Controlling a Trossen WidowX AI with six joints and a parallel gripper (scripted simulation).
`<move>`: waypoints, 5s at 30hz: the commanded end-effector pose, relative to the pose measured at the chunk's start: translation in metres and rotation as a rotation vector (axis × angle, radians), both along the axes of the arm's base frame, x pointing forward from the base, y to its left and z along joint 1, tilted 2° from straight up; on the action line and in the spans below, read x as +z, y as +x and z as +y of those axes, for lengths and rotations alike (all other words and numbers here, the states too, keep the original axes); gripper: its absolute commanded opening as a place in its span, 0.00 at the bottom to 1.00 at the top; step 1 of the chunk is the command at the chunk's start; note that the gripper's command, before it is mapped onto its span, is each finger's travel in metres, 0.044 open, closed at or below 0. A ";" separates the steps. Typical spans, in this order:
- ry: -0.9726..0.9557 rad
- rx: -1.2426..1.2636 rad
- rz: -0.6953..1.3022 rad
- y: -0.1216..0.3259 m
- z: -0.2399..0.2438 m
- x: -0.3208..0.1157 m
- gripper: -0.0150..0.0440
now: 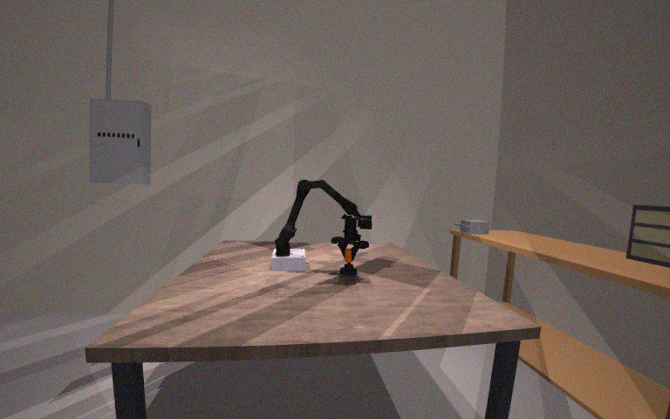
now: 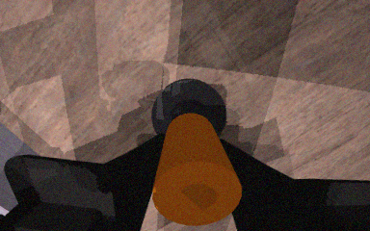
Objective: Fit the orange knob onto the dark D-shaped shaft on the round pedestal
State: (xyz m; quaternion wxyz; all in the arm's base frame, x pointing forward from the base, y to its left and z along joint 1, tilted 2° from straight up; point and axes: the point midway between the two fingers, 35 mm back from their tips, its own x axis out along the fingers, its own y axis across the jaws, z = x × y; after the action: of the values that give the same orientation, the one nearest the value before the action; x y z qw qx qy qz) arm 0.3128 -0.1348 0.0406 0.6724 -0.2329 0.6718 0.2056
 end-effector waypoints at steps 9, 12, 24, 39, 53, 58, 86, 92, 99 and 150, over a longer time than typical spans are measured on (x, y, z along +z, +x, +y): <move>0.000 0.057 0.007 -0.002 0.001 0.005 0.25; -0.002 0.171 0.011 -0.001 0.000 0.004 0.25; -0.002 0.212 0.012 0.003 -0.002 0.000 0.25; -0.002 0.212 0.012 0.001 -0.001 0.003 0.25; -0.004 0.422 0.020 0.000 0.000 0.002 0.25; -0.004 0.422 0.020 0.001 0.000 0.001 0.25; -0.004 0.447 0.021 0.001 -0.001 0.005 0.25; -0.007 0.631 0.027 0.003 -0.002 0.003 0.25; -0.006 0.631 0.027 0.002 -0.001 0.002 0.25; -0.009 0.840 0.035 0.001 -0.001 0.000 0.25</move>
State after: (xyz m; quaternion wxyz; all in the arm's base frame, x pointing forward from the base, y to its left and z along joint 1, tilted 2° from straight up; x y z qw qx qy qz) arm 0.3138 -0.1352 0.0413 0.5191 -0.4840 0.5313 0.4627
